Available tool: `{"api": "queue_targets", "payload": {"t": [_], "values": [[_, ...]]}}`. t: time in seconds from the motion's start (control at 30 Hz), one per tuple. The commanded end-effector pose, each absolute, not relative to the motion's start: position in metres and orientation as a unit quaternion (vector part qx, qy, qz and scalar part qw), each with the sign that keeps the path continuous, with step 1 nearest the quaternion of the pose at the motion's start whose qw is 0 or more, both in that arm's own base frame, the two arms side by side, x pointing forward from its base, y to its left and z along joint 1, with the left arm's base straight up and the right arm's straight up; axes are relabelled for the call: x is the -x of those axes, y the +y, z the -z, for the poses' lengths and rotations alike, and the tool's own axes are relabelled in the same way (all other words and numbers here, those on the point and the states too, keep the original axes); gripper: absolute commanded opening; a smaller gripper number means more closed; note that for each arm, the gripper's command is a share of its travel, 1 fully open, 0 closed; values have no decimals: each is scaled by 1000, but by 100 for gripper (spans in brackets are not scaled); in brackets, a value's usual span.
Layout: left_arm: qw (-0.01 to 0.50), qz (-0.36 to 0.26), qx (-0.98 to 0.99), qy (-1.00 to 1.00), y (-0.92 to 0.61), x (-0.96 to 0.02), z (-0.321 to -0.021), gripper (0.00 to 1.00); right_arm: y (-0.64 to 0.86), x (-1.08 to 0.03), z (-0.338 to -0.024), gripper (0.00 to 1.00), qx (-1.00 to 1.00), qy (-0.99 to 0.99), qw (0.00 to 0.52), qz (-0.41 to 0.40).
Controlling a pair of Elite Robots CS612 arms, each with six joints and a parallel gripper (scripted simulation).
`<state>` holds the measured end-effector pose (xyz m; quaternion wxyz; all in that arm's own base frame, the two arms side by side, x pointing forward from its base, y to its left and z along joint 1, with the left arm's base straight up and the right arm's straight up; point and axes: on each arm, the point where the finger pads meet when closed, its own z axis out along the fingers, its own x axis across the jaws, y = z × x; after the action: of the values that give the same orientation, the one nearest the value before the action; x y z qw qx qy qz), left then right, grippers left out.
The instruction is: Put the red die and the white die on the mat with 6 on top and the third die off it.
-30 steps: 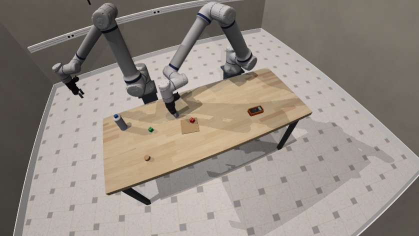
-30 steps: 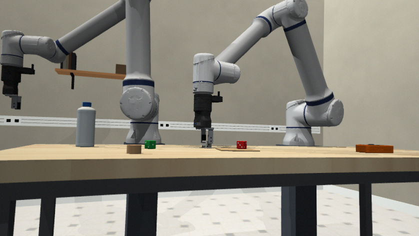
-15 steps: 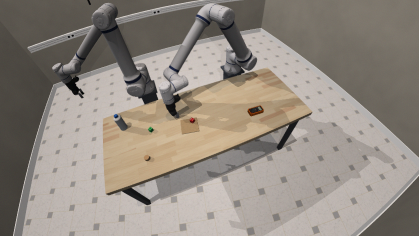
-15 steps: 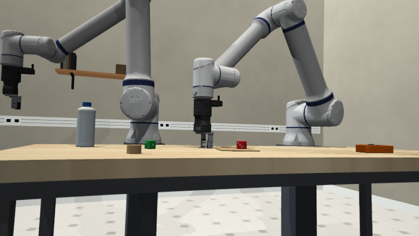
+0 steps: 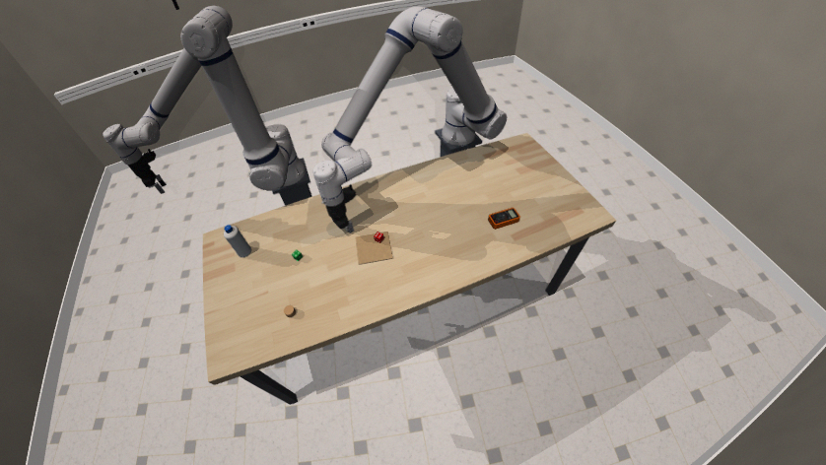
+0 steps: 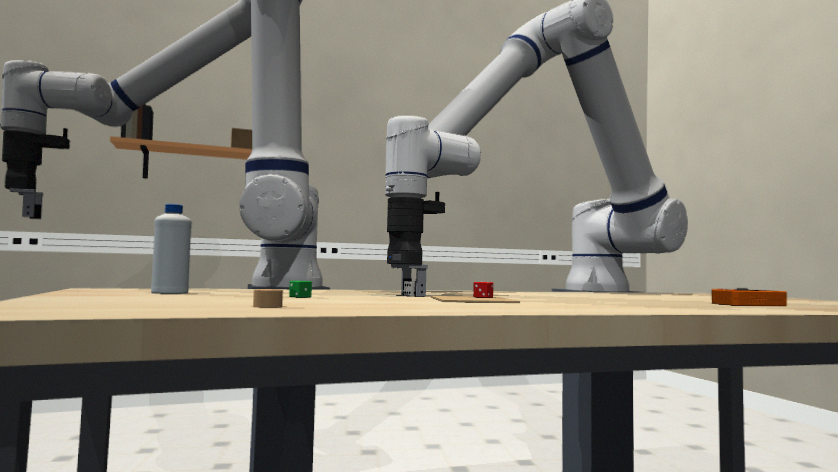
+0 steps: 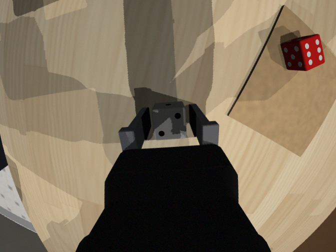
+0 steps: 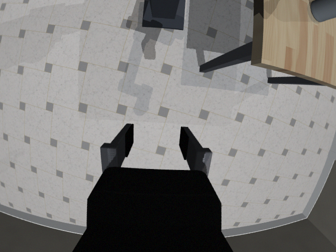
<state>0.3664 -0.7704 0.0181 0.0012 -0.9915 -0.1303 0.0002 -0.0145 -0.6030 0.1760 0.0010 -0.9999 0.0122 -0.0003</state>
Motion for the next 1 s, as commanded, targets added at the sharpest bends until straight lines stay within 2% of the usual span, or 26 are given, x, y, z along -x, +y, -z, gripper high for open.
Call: {"api": "queue_targets", "payload": {"t": [0.0,0.03,0.07,0.97], "values": [[0,0,991,-130,-771,-367,-20,87,-604,15,-177,100,1000,12,0,0],[0,0,991,-130,-771,-367,-20,87,-604,15,-177,100,1000,12,0,0],[0,0,991,-130,-771,-367,-20,57,-604,15,-177,100,1000,12,0,0],[0,0,991,-130,-771,-367,-20,57,-604,15,-177,100,1000,12,0,0]]}}
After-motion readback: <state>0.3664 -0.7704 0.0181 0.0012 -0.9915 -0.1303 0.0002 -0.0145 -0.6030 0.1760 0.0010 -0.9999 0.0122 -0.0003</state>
